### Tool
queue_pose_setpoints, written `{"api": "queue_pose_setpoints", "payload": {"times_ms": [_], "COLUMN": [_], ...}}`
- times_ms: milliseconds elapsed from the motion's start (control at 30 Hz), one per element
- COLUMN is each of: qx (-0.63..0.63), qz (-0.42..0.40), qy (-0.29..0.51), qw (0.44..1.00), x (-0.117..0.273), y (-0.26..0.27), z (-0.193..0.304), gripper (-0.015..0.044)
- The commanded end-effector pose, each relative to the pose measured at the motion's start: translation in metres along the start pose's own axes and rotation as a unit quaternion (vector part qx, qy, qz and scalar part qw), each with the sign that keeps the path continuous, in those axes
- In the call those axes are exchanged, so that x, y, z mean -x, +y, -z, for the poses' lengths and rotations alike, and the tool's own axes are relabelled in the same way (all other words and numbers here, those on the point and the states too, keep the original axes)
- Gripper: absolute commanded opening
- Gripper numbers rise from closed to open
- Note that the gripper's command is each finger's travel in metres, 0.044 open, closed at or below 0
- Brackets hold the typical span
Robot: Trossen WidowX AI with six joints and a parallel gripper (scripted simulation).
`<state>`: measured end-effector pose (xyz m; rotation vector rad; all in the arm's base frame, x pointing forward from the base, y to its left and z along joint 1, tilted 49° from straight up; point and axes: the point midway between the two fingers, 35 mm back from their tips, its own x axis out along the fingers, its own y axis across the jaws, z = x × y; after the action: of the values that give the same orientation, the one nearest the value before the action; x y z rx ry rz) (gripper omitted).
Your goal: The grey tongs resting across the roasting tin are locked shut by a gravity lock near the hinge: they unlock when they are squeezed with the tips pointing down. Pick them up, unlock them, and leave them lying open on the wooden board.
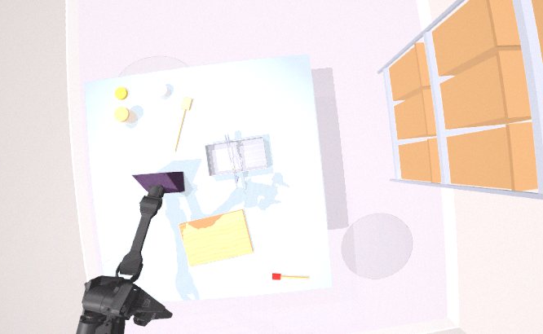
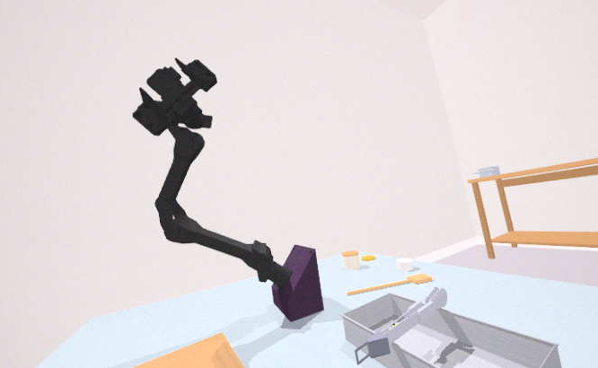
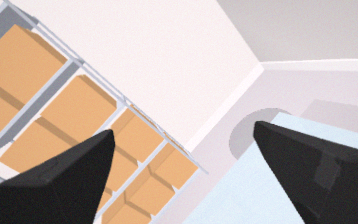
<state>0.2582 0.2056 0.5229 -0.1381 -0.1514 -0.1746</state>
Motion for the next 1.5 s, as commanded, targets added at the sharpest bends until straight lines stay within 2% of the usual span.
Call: {"api": "queue_pose_setpoints", "payload": {"times_ms": [0, 33, 267, 433, 767, 1133, 1467], "qx": [0.003, 0.013, 0.043, 0.049, 0.063, -0.024, -0.1], "qz": [-0.001, -0.009, -0.027, -0.051, -0.051, -0.017, 0.112], "qy": [-0.001, -0.004, 0.006, 0.041, 0.084, 0.251, 0.39], "qw": [1.0, 1.0, 0.999, 0.997, 0.993, 0.968, 0.908], "x": [-0.002, -0.002, -0.021, -0.039, -0.059, -0.097, -0.099], "y": [0.001, 0.006, 0.037, 0.076, 0.098, 0.147, 0.138], "z": [0.0, 0.0, 0.024, 0.068, 0.115, 0.269, 0.411], "gripper": [0.0426, 0.044, 0.044, 0.044, 0.044, 0.044, 0.044]}}
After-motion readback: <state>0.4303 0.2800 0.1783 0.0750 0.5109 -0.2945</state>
